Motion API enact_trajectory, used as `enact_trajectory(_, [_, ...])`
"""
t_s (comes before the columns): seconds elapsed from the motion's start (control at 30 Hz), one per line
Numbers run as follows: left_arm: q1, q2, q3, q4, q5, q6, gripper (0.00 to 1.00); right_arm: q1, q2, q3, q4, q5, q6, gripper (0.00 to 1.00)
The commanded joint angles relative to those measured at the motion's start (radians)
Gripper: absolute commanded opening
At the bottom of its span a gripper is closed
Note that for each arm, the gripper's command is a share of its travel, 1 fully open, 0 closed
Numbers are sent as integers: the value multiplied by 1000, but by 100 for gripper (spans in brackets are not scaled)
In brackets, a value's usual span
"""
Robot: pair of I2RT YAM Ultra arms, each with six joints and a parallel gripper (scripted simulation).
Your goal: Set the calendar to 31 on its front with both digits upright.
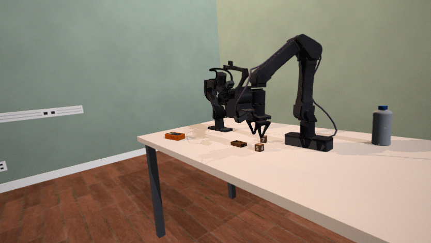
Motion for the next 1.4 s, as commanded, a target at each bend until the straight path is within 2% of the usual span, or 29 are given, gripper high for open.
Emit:
enact_trajectory(0.0, [82,19,-34,47,93,270,55,-13,-26,9,17,3,7,100])
enact_trajectory(0.2, [201,44,-51,78,185,538,55,-13,-26,9,17,3,7,100])
enact_trajectory(0.27, [201,44,-51,78,185,538,55,-13,-26,9,17,3,7,100])
enact_trajectory(0.77, [464,104,-121,136,430,1223,55,-13,-26,9,17,3,7,100])
enact_trajectory(0.83, [464,104,-121,136,430,1223,55,-13,-26,9,17,3,7,100])
enact_trajectory(1.2, [619,152,-184,186,616,1714,55,-13,-26,9,17,3,7,100])
enact_trajectory(1.37, [670,170,-208,199,676,1873,55,-13,-26,9,17,3,7,100])
